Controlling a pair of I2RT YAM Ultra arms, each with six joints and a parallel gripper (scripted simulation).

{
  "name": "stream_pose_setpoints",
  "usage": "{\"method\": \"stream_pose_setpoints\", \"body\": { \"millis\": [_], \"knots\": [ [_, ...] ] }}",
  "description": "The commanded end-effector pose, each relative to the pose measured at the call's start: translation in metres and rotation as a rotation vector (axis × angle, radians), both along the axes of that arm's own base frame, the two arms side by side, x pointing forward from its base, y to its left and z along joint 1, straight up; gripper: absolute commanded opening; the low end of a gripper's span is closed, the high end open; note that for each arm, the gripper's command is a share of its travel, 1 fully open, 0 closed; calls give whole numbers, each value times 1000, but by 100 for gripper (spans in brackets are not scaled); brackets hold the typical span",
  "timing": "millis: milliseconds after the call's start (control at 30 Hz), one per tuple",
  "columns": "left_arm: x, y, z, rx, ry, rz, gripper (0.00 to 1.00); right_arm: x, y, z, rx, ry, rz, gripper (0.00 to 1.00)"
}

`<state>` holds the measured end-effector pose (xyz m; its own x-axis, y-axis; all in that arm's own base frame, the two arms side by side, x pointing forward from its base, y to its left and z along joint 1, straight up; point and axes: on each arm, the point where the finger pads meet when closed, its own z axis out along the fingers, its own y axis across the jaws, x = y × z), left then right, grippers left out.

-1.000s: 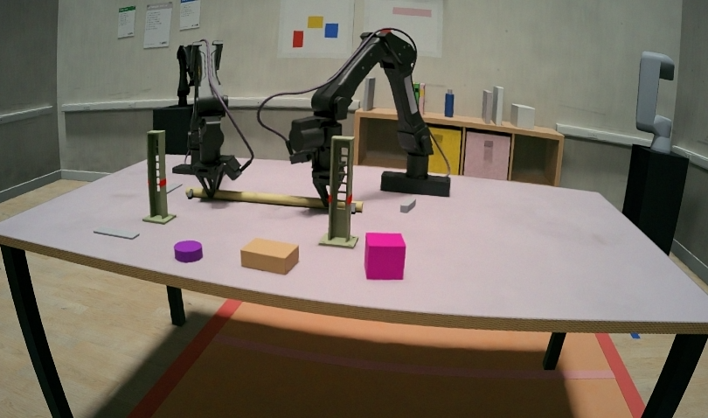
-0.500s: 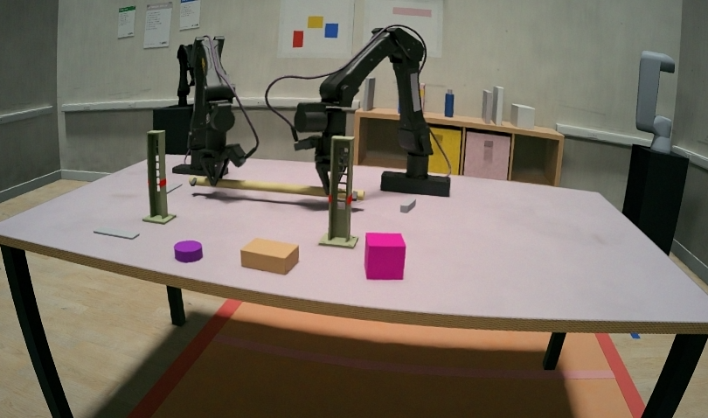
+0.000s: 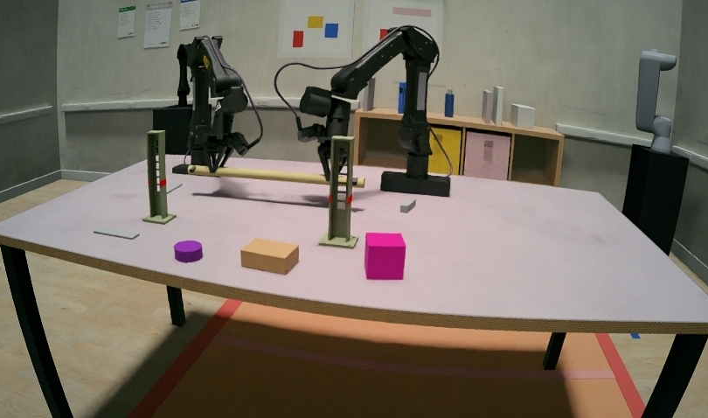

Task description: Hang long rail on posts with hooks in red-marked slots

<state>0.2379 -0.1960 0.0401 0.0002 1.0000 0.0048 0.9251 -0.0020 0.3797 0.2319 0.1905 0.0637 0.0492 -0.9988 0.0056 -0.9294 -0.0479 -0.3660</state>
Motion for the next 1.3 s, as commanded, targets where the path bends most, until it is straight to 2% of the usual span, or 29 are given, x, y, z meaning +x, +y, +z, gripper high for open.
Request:
{"method": "stream_pose_setpoints", "body": {
  "millis": [0, 400, 1267],
  "knots": [
    [16, 0, 16, -4, -129, 4, 19, 19, 5, 18, 28, -148, -8, 19],
    [42, 1, 23, -6, -188, 6, 19, 45, 7, 25, 37, -208, -7, 19],
    [134, 5, 27, -3, -191, 10, 19, 138, 14, 35, 32, -211, -2, 19]
  ]
}}
